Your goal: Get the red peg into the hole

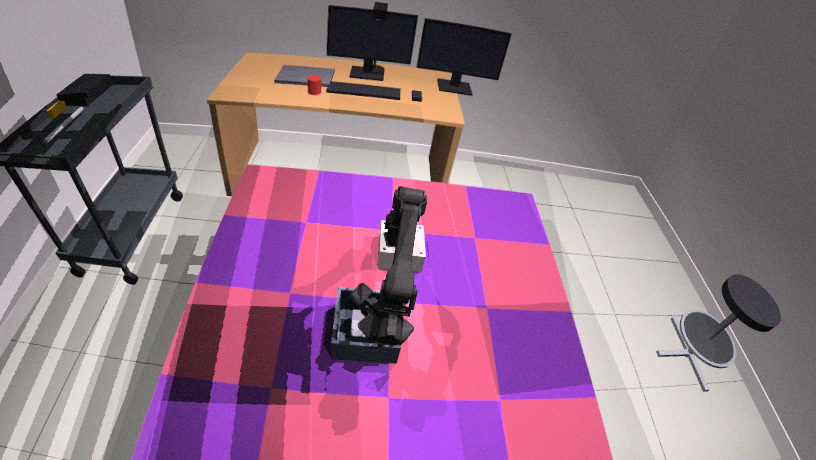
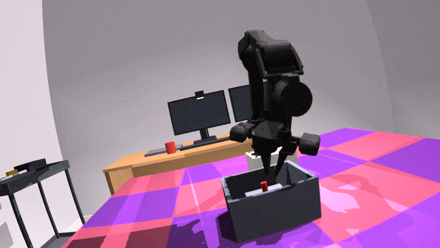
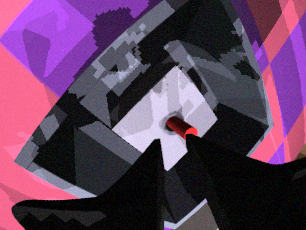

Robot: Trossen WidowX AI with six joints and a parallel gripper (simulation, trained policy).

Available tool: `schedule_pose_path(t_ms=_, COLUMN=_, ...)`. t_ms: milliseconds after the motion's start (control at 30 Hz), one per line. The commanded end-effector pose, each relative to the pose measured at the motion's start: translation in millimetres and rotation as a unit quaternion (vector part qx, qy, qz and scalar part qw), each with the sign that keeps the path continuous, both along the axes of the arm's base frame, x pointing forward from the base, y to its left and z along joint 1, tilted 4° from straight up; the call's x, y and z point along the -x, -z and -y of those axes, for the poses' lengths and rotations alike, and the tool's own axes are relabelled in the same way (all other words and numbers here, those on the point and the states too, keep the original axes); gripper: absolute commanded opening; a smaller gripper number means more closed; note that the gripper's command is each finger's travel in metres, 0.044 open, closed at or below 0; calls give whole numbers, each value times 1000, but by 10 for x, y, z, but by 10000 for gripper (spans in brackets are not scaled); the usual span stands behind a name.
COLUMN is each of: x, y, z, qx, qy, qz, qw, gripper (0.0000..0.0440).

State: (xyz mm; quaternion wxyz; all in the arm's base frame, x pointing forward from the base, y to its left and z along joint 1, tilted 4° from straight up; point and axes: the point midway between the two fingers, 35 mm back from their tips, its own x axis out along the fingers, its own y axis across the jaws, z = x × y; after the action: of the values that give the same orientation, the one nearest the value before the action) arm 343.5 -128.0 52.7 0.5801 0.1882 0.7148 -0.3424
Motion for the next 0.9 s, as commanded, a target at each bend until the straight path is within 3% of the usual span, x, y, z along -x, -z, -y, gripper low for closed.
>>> schedule_pose_path(t_ms=0, x=-97, y=36, z=28, qx=-1, qy=-2, qz=6, qw=1000, gripper=95)
schedule_pose_path(t_ms=367, x=-377, y=112, z=7, qx=-15, qy=4, qz=19, qw=1000, gripper=197)
schedule_pose_path(t_ms=633, x=-595, y=138, z=-112, qx=-37, qy=11, qz=36, qw=999, gripper=313)
schedule_pose_path(t_ms=800, x=-743, y=157, z=-254, qx=-63, qy=23, qz=54, qw=996, gripper=431)
schedule_pose_path(t_ms=867, x=-777, y=161, z=-284, qx=-68, qy=25, qz=59, qw=996, gripper=440)
